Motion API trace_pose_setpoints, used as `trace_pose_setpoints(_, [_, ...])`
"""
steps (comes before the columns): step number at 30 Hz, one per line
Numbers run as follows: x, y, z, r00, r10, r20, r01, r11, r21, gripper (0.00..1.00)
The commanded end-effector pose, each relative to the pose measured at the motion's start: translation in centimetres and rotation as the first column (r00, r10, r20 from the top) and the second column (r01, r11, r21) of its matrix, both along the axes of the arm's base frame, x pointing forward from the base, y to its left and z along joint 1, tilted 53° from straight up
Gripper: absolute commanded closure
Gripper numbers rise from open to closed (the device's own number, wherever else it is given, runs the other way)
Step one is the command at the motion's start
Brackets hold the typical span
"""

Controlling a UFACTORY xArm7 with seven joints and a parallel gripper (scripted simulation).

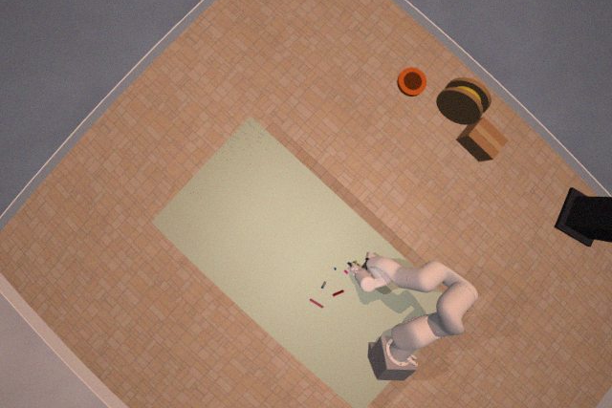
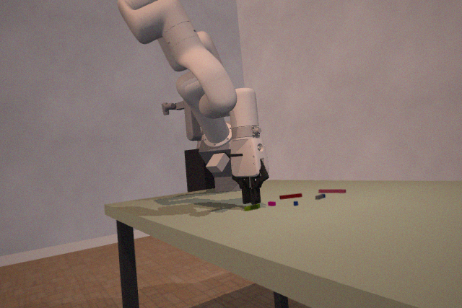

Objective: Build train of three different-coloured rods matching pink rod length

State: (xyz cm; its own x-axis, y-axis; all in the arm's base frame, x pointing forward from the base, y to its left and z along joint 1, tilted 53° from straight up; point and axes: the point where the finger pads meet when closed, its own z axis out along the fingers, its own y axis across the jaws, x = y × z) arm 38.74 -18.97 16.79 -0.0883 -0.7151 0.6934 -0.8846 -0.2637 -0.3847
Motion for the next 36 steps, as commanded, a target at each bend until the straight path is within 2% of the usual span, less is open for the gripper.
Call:
trace_pose_setpoints(1, [0.06, 0.06, 0.07, 1.000, 0.002, 0.001, -0.002, 1.000, -0.001, 0.76])
trace_pose_setpoints(36, [0.32, -0.32, -0.29, 1.000, 0.002, 0.001, -0.002, 1.000, -0.001, 0.76])
